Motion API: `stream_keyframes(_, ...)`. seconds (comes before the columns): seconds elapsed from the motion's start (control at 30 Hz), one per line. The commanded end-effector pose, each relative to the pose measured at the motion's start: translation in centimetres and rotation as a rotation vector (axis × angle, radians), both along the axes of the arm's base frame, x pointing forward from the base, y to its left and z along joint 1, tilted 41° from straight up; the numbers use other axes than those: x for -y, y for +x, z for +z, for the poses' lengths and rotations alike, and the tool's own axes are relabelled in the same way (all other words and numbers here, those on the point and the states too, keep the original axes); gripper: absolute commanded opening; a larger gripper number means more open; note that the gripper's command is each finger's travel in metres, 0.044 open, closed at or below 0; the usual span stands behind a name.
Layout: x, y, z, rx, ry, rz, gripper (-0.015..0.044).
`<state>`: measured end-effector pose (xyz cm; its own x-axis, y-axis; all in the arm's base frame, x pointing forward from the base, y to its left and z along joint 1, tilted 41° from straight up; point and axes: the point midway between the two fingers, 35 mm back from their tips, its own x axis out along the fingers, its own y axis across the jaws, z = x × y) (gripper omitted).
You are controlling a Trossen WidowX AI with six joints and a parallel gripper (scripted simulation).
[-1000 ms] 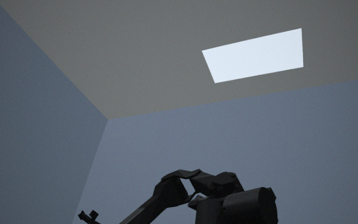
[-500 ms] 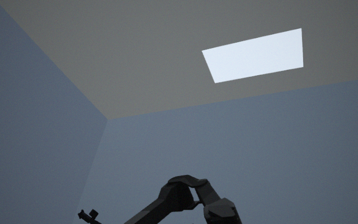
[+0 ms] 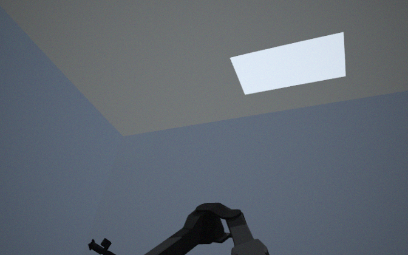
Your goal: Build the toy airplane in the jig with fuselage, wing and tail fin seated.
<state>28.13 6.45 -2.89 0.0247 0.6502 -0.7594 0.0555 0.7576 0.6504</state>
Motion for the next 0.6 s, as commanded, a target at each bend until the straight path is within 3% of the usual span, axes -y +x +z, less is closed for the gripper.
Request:
stream_keyframes(0.0,-0.5,-0.3,-0.7,-0.015,0.005,-0.002,0.044)
stream_keyframes(0.57,-2.3,-0.3,-2.7,-0.016,0.007,-0.002,0.044)
